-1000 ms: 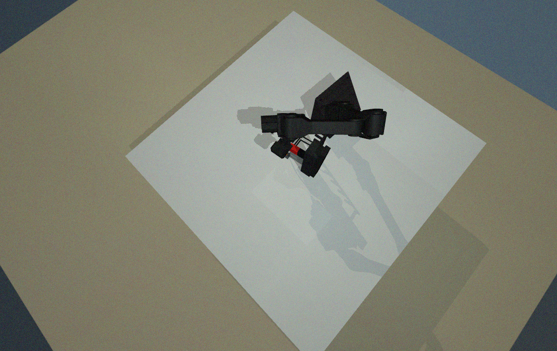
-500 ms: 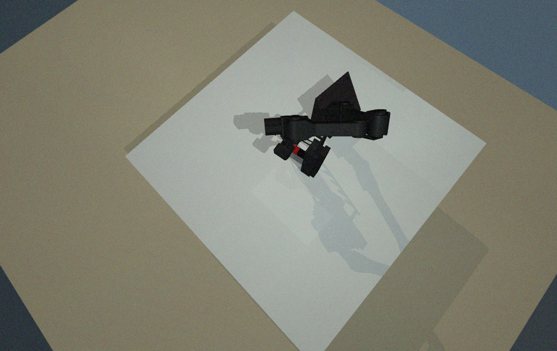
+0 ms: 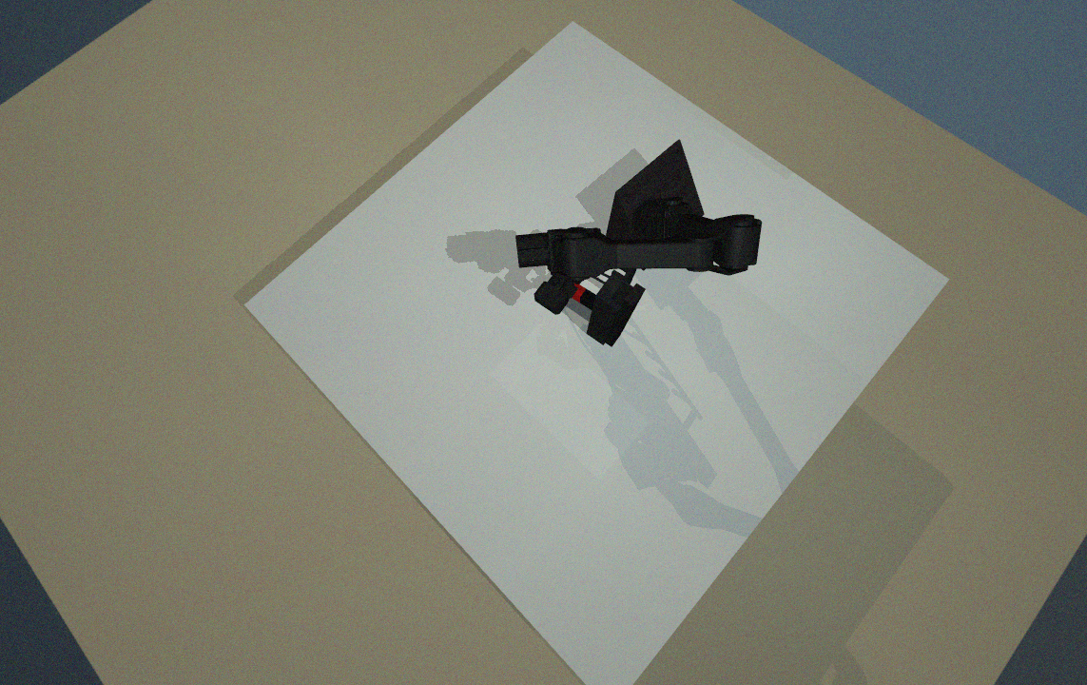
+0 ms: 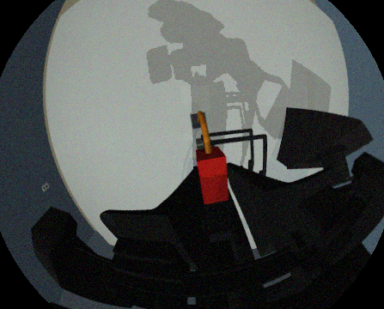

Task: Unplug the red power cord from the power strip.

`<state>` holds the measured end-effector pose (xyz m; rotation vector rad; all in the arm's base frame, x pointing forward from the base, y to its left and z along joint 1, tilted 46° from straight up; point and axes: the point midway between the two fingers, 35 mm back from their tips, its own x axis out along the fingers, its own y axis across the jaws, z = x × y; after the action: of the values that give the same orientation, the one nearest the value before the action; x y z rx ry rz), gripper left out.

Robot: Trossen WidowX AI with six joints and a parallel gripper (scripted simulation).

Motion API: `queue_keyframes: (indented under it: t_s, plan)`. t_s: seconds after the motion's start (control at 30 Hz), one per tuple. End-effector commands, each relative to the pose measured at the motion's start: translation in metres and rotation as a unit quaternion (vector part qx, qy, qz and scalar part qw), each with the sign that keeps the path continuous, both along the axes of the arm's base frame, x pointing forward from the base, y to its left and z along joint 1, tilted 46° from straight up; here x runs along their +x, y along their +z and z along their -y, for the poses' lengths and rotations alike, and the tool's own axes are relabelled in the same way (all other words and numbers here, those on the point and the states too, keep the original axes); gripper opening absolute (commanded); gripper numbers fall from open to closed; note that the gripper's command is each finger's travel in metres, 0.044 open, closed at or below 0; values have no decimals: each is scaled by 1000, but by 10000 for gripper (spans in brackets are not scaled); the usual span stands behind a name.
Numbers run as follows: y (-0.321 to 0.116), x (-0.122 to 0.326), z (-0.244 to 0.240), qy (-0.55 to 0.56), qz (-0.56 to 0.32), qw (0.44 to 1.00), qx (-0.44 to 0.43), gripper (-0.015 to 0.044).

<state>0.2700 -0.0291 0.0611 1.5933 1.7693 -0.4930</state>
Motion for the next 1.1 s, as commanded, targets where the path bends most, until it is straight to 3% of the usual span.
queue_keyframes:
  t_s: [0.0, 0.2, 1.07]
  plan:
    - [0, -1, 0, 0, -2, 1000, 0, 55]
    - [0, 0, 0, 0, -2, 1000, 0, 0]
    - [-24, 11, 28, -1, -2, 1000, -1, 0]
